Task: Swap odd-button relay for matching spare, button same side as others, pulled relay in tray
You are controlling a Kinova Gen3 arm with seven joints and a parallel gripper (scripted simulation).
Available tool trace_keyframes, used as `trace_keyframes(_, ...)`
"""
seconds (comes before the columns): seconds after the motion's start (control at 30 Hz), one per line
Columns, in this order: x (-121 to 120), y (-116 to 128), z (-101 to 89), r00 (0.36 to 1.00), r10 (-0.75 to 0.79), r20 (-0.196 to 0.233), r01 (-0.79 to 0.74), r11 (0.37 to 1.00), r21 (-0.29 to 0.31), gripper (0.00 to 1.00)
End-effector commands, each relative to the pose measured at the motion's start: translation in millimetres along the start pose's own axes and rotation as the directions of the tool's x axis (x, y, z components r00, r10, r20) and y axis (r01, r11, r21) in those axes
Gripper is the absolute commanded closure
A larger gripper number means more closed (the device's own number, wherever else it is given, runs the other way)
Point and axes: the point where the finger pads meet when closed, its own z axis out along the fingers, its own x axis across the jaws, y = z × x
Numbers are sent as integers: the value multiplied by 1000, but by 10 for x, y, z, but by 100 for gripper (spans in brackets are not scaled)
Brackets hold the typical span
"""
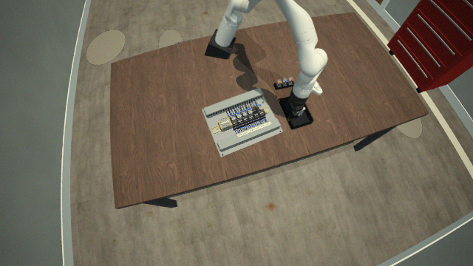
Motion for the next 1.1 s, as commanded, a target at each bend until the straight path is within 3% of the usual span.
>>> trace_keyframes(0.0,9,3,-15,1000,0,-3,0,1000,-1,0)
trace_keyframes(1.07,12,6,-84,1000,0,-2,0,1000,-1,0)
